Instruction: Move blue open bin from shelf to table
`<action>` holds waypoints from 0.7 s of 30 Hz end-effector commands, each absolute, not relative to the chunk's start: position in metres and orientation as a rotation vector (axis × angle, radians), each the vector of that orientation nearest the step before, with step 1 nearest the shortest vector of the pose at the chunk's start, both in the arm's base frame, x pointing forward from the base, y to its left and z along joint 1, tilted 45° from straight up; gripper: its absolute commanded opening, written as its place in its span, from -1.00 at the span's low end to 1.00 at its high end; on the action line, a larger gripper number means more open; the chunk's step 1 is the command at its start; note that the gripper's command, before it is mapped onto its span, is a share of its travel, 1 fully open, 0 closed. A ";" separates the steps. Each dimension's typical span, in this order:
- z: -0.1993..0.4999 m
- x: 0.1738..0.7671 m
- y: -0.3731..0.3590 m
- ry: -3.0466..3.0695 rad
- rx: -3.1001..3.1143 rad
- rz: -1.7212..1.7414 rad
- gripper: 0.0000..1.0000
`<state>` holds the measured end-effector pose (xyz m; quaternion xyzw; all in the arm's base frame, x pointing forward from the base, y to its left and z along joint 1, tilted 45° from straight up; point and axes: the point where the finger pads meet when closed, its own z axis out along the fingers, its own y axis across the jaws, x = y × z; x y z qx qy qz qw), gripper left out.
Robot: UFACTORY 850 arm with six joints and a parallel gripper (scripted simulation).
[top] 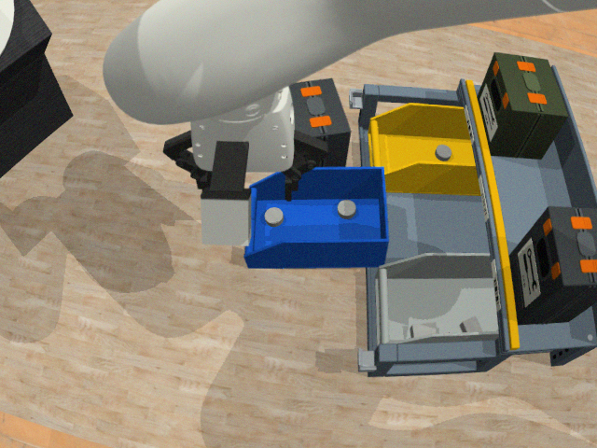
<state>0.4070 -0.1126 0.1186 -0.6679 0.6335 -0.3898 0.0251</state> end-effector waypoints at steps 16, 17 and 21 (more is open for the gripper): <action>0.119 0.407 -0.114 1.941 -2.068 -1.175 1.00; 0.119 0.407 -0.114 1.941 -2.068 -1.175 1.00; 0.119 0.407 -0.114 1.941 -2.068 -1.175 1.00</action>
